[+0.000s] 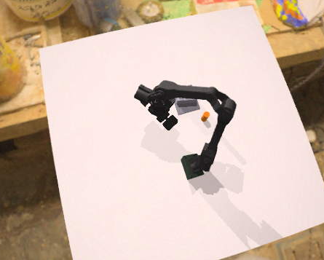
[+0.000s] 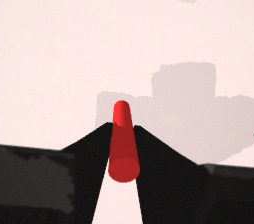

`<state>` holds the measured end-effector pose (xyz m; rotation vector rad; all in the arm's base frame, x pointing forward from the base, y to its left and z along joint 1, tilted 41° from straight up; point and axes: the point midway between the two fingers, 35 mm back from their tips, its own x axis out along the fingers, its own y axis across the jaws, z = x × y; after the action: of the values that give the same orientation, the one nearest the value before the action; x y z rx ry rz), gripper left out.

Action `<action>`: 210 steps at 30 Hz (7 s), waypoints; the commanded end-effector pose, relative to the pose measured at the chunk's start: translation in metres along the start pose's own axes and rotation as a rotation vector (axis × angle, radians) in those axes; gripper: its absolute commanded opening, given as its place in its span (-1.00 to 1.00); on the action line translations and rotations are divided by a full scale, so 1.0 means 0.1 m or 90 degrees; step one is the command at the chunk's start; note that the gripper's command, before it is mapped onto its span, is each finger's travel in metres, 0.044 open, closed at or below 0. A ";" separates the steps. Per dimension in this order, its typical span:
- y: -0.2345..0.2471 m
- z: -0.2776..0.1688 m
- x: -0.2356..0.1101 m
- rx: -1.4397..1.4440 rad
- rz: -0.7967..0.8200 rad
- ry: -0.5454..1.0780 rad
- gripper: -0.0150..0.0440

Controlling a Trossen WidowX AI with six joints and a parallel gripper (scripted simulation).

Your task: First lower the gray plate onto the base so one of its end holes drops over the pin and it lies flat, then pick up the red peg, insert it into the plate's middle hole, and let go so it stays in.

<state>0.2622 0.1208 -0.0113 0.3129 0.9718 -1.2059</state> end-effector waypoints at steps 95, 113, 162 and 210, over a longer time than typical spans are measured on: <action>-0.06 1.88 -0.04 0.013 0.003 -0.014 -0.49; -0.06 1.88 0.03 0.014 0.003 -0.012 -0.49; -0.09 1.91 0.14 0.017 0.006 -0.012 -0.49; -0.12 1.86 0.01 0.012 0.003 -0.014 0.02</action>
<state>0.3371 -0.0105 0.0969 0.3107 0.9455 -1.2131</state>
